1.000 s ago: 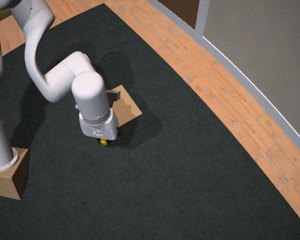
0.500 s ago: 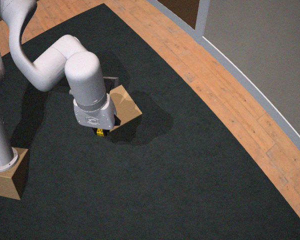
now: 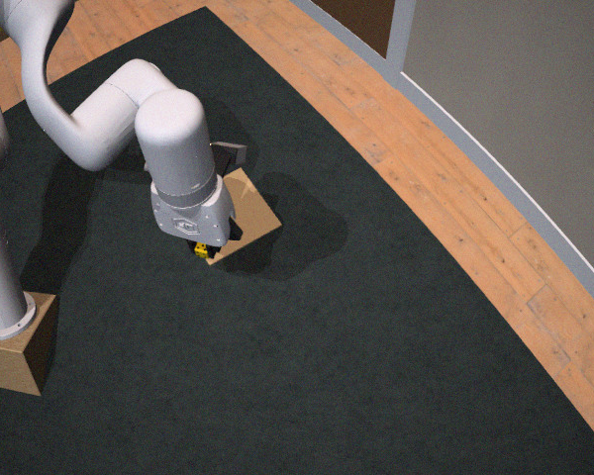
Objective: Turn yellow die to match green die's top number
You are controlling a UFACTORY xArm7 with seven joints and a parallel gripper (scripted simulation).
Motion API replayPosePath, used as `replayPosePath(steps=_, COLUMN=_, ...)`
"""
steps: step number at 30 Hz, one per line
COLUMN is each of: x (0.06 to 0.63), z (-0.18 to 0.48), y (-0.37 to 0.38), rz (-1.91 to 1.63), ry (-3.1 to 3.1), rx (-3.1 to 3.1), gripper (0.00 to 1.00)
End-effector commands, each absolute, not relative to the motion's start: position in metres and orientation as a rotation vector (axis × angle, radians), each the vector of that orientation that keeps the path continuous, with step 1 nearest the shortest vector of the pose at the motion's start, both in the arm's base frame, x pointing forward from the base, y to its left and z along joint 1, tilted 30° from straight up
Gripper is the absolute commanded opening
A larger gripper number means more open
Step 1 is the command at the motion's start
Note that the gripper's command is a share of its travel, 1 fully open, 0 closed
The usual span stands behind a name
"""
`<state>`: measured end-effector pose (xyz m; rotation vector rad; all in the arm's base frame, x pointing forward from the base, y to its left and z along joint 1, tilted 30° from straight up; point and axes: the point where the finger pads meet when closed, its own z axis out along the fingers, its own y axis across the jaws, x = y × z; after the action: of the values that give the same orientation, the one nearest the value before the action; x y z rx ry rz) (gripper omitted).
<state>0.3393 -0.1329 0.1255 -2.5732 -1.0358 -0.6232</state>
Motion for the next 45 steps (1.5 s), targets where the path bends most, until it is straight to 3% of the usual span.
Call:
replayPosePath(steps=1, x=0.358, z=0.138, y=-0.12, rz=-0.571, ry=-0.802, rx=-2.636, gripper=0.15)
replayPosePath(steps=34, x=0.41, z=0.181, y=-0.053, rz=-0.407, ry=-0.011, rx=-2.676, gripper=0.15)
replayPosePath(steps=45, x=0.407, z=0.181, y=-0.052, rz=-0.723, ry=0.058, rx=-2.608, gripper=0.15)
